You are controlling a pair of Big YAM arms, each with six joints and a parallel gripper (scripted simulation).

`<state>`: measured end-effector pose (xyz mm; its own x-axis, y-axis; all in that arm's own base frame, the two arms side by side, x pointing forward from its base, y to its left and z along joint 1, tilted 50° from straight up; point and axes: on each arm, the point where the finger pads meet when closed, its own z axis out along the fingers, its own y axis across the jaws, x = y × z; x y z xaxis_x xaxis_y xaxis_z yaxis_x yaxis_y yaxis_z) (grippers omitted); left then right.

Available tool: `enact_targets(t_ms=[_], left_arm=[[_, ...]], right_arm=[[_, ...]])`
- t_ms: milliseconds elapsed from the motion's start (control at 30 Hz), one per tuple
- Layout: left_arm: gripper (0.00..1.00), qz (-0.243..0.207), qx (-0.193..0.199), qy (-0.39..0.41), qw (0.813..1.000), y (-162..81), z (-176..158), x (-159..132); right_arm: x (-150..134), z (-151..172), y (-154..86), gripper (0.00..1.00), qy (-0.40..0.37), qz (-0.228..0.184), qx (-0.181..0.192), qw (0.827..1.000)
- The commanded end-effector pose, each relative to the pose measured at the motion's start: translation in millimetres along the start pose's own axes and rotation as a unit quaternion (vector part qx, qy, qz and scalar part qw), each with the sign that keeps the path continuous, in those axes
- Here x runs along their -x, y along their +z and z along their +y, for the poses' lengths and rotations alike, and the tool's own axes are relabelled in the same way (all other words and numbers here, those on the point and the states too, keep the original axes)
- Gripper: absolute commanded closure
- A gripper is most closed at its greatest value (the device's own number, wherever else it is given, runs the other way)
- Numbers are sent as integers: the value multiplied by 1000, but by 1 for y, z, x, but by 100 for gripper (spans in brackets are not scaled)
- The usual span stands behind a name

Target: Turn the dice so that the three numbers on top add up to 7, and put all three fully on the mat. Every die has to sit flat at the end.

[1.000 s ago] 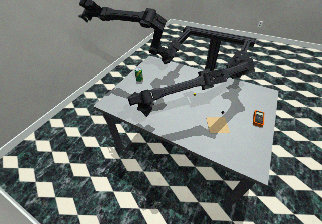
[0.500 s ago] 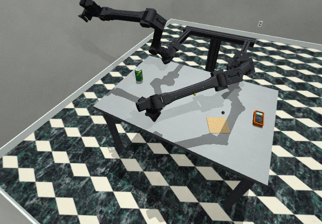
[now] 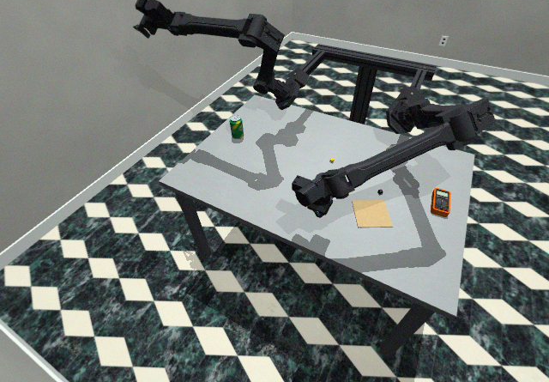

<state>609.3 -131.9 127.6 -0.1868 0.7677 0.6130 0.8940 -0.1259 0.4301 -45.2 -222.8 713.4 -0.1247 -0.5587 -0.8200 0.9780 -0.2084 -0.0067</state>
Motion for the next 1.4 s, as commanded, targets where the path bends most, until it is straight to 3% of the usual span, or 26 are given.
enact_targets(t_ms=[0,233,500,867,1367], left_arm=[[89,-9,16,1,1000,3,-6,-25],[89,-6,18,-17,1000,7,-97,-104],[89,-2,21,-31,999,14,-191,-151],[89,0,22,-37,999,18,-238,-167],[89,1,15,-28,999,20,-243,-163]], right_arm=[[42,-5,-3,0,0,-31,-5,999],[42,-5,-3,0,0,-31,-5,999],[42,-5,-3,0,0,-31,-5,999],[42,-5,-3,0,0,-31,-5,999],[42,-5,-3,0,0,-31,-5,999]])
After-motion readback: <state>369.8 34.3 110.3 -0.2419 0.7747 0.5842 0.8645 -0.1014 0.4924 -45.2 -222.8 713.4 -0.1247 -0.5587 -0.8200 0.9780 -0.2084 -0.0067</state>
